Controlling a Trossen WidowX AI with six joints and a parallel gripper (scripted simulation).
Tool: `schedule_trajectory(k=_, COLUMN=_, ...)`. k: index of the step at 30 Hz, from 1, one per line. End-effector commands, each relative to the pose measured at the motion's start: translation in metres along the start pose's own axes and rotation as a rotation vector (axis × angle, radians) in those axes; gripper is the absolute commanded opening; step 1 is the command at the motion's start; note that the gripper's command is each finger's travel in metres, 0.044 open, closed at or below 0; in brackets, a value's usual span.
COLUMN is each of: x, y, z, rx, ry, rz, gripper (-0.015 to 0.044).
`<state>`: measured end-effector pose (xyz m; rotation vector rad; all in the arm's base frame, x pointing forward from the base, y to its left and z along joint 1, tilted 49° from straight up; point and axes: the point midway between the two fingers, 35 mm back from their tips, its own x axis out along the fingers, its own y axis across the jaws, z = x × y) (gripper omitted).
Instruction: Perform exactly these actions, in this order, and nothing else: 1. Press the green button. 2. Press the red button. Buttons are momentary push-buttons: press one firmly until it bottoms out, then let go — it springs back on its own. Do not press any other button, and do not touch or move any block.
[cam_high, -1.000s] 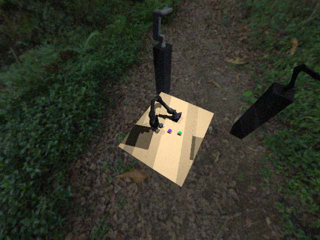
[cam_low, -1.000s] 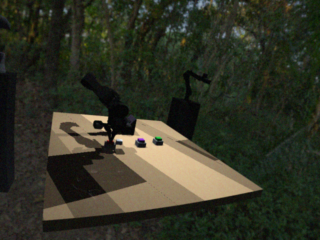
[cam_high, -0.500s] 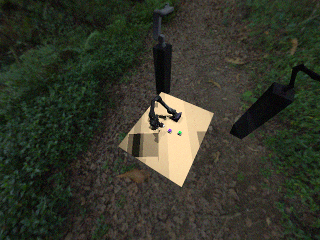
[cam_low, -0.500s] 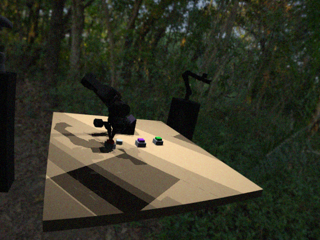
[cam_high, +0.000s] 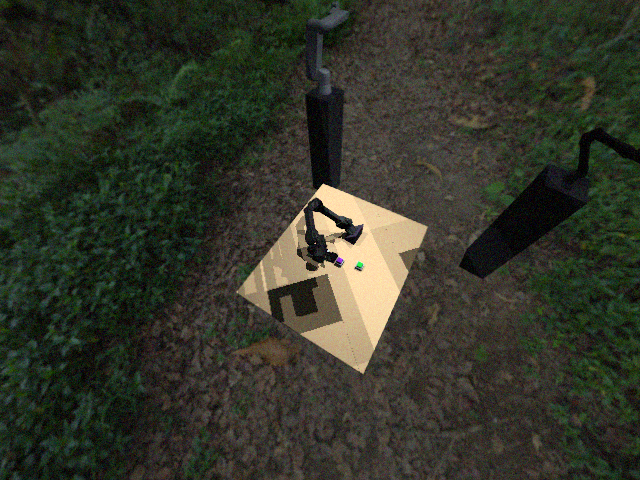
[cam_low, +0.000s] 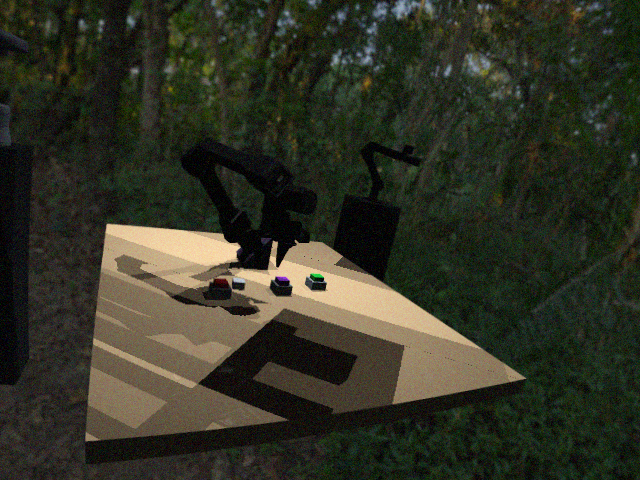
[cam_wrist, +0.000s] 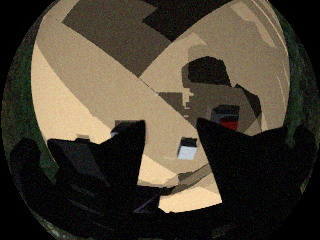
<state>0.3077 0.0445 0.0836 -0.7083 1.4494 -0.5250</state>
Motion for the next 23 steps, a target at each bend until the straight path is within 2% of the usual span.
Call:
schedule_trajectory(k=1, x=-0.014, y=0.069, z=0.005, rx=-0.009, ry=0.004, rz=0.017, gripper=0.0335)
schedule_trajectory(k=4, x=-0.02, y=0.119, z=0.0, rx=-0.01, ry=0.01, rz=0.017, gripper=0.04)
schedule_trajectory(k=13, x=-0.02, y=0.254, z=-0.056, rx=0.009, ry=0.022, rz=-0.039, gripper=0.04)
schedule_trajectory(k=23, x=-0.019, y=0.263, z=-0.062, rx=0.012, ry=0.022, rz=-0.046, gripper=0.04)
